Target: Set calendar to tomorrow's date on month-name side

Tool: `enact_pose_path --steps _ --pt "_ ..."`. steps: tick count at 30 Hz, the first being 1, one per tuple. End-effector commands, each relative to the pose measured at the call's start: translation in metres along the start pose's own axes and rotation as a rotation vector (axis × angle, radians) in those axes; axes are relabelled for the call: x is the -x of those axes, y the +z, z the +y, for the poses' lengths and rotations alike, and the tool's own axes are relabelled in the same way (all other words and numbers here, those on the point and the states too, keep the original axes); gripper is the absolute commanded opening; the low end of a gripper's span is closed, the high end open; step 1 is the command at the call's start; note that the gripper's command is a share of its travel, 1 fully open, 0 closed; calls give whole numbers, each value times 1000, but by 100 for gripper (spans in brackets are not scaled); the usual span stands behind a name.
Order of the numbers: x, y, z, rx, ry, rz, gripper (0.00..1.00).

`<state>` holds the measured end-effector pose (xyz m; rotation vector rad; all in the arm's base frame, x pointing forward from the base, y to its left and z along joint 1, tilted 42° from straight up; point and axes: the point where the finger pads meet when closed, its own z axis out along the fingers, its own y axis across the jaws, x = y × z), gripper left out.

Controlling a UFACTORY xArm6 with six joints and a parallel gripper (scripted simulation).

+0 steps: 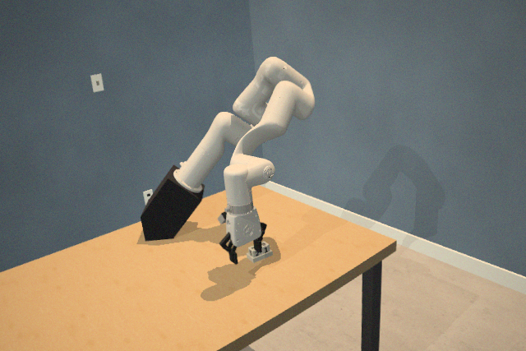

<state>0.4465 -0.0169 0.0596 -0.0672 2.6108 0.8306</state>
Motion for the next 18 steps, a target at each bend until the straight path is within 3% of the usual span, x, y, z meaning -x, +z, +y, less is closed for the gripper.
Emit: enact_pose_path --steps 1,18 --pt "0 -2 1 -1 25 -2 100" --pt "-17 -11 29 -2 462 -2 100"
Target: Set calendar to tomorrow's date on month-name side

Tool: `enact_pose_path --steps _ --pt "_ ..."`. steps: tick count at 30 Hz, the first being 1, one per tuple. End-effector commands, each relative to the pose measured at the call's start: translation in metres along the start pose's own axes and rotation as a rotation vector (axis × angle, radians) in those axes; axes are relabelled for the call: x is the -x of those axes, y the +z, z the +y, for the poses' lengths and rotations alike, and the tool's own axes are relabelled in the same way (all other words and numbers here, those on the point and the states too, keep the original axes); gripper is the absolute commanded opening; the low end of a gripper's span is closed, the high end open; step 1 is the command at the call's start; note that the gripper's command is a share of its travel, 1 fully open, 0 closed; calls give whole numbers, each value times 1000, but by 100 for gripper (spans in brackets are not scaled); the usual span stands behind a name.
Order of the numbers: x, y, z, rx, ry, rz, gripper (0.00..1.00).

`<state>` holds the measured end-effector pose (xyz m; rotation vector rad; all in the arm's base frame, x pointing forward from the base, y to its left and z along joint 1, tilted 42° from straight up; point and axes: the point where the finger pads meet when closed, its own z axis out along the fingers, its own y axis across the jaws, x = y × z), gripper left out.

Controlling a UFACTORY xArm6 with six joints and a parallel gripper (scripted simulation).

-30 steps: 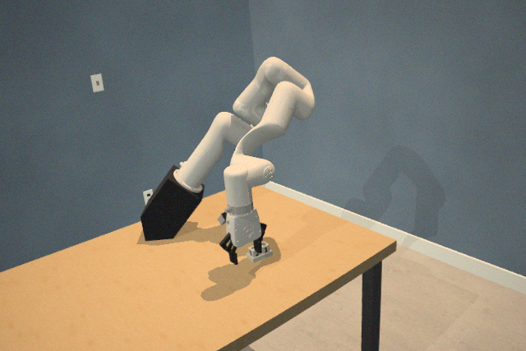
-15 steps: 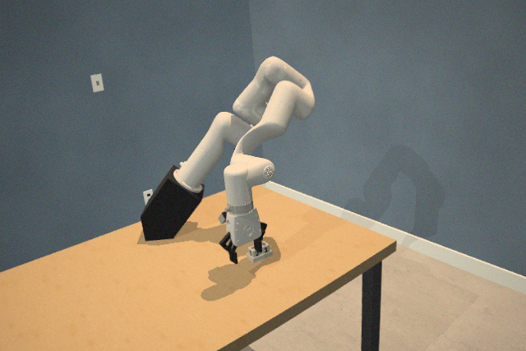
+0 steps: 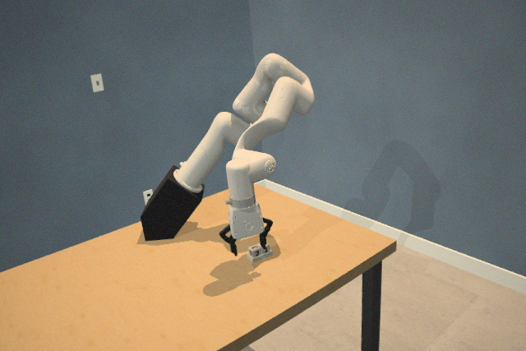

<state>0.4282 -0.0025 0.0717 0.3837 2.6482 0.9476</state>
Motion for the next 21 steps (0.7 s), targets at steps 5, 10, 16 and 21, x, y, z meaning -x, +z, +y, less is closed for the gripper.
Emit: enact_pose_path --steps 5,10,16,21 --pt "-15 -7 11 -12 270 4 100" --pt "-24 -9 17 -12 416 3 100" --pt "-33 -12 21 -13 557 2 100" --pt "-42 -14 26 -13 688 2 100"
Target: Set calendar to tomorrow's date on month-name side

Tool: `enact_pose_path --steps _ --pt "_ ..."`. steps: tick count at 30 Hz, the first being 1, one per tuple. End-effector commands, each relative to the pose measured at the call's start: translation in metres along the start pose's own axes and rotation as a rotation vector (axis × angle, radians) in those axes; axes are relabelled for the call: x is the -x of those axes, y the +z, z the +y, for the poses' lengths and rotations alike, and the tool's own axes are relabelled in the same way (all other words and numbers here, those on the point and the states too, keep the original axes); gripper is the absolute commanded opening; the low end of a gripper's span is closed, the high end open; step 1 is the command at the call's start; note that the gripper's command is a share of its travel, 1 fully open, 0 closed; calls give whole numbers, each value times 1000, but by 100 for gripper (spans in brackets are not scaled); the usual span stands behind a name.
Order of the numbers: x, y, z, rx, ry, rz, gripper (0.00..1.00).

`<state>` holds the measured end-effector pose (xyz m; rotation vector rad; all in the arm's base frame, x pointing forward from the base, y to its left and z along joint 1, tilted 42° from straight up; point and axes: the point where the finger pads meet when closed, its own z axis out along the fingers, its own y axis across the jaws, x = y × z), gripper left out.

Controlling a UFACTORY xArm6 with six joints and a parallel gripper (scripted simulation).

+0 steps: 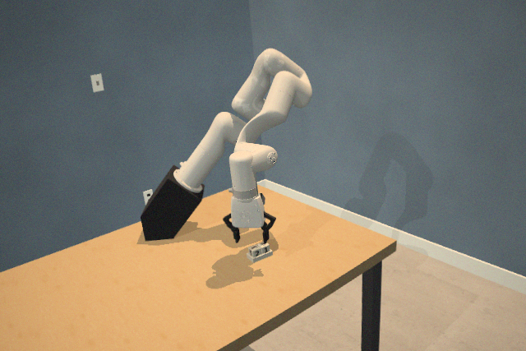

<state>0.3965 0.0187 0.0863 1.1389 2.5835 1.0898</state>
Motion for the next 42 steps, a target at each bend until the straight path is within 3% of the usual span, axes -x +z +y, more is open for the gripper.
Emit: enact_pose_path --steps 1,23,32,33,42 --pt "-11 -4 0 -15 172 -2 100" --pt "-50 -11 -8 -13 736 -6 100" --pt "-55 -12 -10 -13 804 -6 100" --pt "-55 -12 -10 -13 804 -6 49" --pt "-55 -12 -10 -13 804 -6 49"
